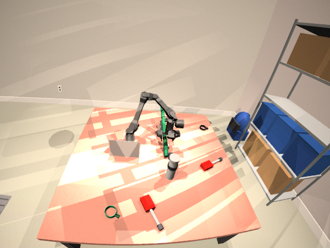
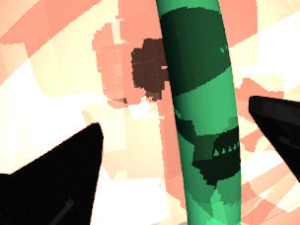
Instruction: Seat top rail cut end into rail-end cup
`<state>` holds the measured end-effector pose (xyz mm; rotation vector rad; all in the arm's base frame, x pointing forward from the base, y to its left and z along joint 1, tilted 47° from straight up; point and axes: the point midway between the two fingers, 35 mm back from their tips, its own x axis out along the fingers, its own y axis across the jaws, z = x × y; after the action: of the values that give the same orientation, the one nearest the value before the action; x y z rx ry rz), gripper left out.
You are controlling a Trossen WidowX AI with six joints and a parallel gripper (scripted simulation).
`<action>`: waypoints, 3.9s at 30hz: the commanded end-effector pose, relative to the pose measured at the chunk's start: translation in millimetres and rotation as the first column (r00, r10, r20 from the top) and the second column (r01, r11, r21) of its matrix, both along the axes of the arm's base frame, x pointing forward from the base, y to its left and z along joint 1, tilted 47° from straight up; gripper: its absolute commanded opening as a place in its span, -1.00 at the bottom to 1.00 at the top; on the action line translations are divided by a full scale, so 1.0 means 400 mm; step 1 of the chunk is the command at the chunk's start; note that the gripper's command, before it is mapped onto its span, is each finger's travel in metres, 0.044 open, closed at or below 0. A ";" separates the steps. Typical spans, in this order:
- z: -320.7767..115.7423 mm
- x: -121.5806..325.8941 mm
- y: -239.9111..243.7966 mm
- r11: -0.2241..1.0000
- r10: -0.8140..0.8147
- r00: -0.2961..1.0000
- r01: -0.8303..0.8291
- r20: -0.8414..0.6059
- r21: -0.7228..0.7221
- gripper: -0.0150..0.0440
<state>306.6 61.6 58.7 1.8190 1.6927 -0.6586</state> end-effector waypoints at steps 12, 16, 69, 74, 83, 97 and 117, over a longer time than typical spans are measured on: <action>-0.041 -0.008 0.046 1.000 0.000 1.000 0.000 -0.014 0.010 1.00; -0.041 -0.008 0.046 1.000 0.000 1.000 0.000 -0.014 0.010 0.73; -0.015 -0.047 -0.171 0.958 -0.045 0.997 0.027 -0.055 -0.286 -0.49; -0.019 -0.050 -0.159 0.963 -0.045 0.997 0.026 -0.065 -0.269 -0.49; -0.020 -0.051 -0.157 0.964 -0.045 0.997 0.026 -0.068 -0.264 -0.49; -0.013 -0.036 -0.179 0.964 -0.046 0.997 0.026 -0.067 -0.264 -0.49; -0.056 -0.045 -0.207 0.966 -0.032 0.997 0.012 -0.074 -0.257 -0.49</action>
<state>290.8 -14.8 42.4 1.6510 1.5614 -0.9110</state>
